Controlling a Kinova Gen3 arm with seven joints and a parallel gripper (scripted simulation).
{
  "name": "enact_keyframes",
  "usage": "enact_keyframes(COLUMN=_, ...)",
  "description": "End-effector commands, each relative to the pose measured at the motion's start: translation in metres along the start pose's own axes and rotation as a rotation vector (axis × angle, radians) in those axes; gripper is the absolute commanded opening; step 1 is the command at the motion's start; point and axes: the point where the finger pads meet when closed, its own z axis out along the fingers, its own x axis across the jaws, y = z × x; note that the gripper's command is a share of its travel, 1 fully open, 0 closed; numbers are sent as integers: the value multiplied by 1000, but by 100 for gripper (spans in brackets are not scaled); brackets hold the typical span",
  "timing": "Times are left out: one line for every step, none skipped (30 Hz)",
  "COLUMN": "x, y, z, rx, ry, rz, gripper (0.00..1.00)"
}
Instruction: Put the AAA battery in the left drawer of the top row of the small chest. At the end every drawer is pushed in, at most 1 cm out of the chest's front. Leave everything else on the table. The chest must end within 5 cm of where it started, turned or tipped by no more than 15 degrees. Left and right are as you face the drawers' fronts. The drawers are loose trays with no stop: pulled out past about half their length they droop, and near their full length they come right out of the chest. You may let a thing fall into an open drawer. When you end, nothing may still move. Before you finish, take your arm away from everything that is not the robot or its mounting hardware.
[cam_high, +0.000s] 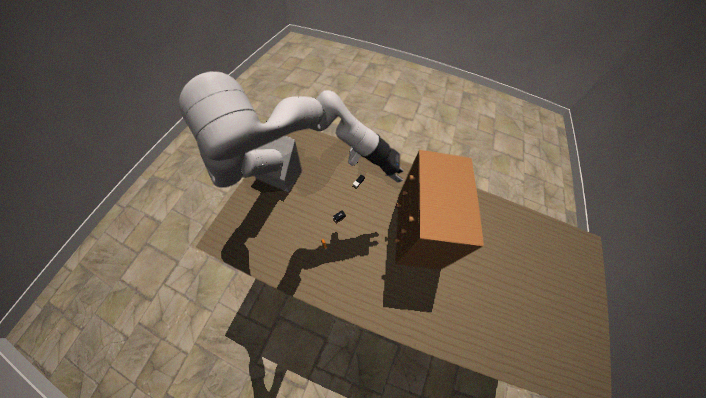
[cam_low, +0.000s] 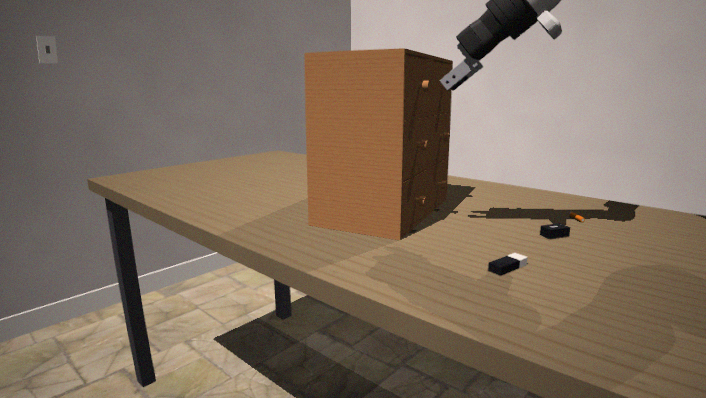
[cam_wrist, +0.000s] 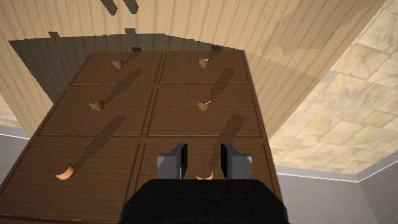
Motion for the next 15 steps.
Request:
enact_keyframes(x=0, y=0, z=5, rx=4, ry=-2, rz=2, gripper=67)
enact_keyframes(x=0, y=0, z=5, rx=4, ry=-2, rz=2, gripper=67)
enact_keyframes(x=0, y=0, z=6, rx=4, ry=-2, rz=2, gripper=67)
enact_keyframes(x=0, y=0, z=6, rx=4, ry=-2, rz=2, gripper=67)
enact_keyframes(x=0, y=1, z=6, rx=4, ry=-2, rz=2, gripper=67)
enact_keyframes(x=0, y=1, z=6, rx=4, ry=-2, rz=2, gripper=67)
enact_keyframes(x=0, y=1, z=6, rx=4, ry=-2, rz=2, gripper=67)
enact_keyframes(x=0, y=1, z=6, rx=4, ry=-2, rz=2, gripper=67)
enact_keyframes(x=0, y=1, z=6, rx=4, ry=-2, rz=2, gripper=67)
enact_keyframes(x=0, y=1, z=6, rx=4, ry=-2, rz=2, gripper=67)
enact_keyframes(x=0, y=1, z=6, rx=4, ry=-2, rz=2, gripper=67)
enact_keyframes(x=0, y=1, z=6, rx=4, ry=-2, rz=2, gripper=67)
enact_keyframes(x=0, y=1, z=6, rx=4, ry=-2, rz=2, gripper=67)
enact_keyframes(x=0, y=1, z=6, rx=4, ry=-2, rz=2, gripper=67)
enact_keyframes(x=0, y=1, z=6, rx=4, ry=-2, rz=2, gripper=67)
